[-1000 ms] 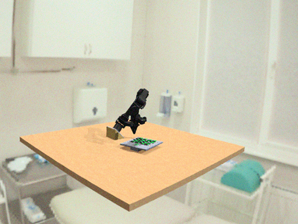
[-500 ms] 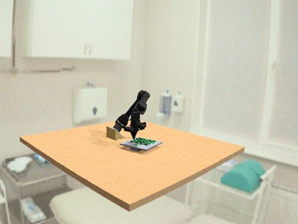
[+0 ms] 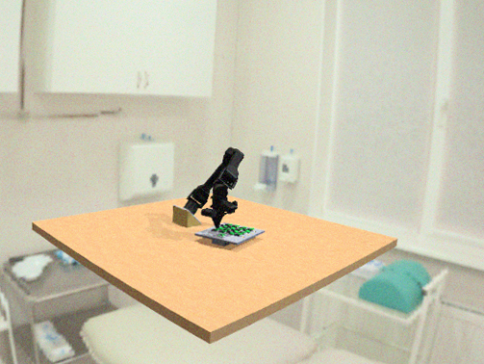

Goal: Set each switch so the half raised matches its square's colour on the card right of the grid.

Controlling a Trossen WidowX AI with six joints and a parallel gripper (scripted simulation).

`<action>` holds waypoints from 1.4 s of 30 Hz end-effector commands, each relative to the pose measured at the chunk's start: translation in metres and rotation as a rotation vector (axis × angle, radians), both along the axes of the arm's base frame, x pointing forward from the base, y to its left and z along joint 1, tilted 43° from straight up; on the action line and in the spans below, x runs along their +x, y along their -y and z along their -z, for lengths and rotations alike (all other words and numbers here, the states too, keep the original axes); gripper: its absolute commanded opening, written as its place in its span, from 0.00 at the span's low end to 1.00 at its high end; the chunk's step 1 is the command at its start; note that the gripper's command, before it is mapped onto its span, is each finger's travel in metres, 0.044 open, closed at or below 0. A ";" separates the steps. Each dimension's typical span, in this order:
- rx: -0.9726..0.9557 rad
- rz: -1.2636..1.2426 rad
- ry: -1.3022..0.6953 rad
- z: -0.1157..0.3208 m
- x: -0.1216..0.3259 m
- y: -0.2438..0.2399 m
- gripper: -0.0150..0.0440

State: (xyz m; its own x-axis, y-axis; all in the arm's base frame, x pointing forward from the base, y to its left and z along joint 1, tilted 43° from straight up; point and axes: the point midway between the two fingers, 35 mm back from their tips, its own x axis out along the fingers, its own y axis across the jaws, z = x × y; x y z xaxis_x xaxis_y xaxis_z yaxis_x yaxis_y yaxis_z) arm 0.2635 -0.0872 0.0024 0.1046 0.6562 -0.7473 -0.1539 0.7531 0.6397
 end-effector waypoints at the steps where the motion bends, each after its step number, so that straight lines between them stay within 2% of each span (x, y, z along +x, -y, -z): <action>1: 0.004 0.005 0.002 0.000 0.001 0.000 0.25; 42: 0.004 0.005 0.002 0.003 0.001 -0.003 0.25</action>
State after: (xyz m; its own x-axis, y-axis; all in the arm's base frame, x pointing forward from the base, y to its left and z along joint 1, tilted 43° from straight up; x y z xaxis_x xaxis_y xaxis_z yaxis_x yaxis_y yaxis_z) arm 0.2643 -0.0846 -0.0005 0.1061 0.6563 -0.7470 -0.1540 0.7530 0.6397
